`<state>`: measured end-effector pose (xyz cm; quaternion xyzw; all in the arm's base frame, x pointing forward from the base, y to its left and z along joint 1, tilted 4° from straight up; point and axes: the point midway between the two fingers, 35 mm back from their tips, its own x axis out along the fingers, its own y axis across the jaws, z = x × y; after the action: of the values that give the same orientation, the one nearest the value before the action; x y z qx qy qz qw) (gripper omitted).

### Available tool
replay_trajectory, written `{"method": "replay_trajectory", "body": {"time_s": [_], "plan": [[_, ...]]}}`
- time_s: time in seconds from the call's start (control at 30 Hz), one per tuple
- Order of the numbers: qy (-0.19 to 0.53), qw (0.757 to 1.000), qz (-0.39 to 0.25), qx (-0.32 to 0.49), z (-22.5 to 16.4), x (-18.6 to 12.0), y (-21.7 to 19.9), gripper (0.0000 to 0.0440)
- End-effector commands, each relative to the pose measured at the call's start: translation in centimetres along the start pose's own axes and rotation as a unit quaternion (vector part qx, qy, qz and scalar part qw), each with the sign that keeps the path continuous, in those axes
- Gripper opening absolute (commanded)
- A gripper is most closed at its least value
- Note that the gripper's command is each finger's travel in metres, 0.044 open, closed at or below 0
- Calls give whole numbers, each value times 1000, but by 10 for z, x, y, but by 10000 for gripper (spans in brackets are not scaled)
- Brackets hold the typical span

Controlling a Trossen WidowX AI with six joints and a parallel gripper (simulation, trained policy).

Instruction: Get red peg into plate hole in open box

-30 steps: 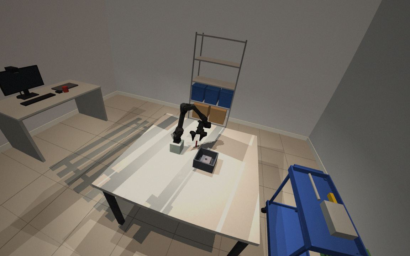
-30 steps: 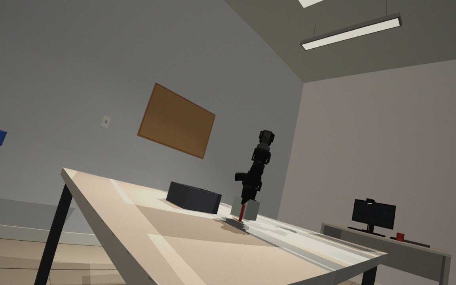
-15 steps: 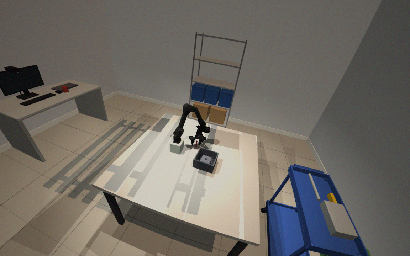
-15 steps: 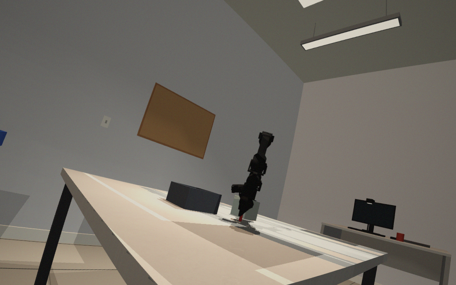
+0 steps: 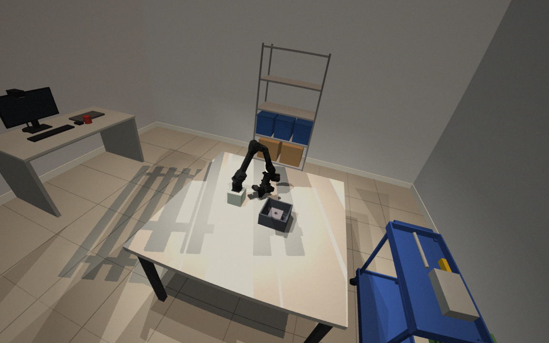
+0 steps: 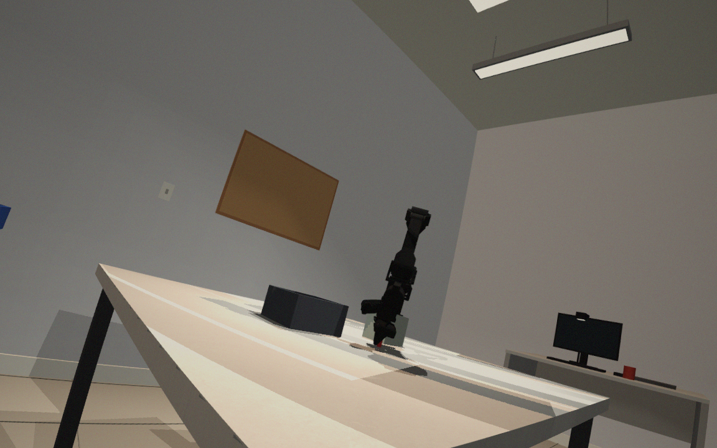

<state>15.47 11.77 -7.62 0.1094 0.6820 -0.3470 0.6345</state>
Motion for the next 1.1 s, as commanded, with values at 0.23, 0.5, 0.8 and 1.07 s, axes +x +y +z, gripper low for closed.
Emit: {"method": "replay_trajectory", "body": {"time_s": [0.23,0.5,0.8,1.07], "plan": [[-21,1000,-21,-3,12,-19,-2,0],[-36,999,-25,-3,23,-46,-5,0],[-51,998,-31,5,41,-78,-10,0],[-60,997,-26,35,65,-103,-12,0]]}}
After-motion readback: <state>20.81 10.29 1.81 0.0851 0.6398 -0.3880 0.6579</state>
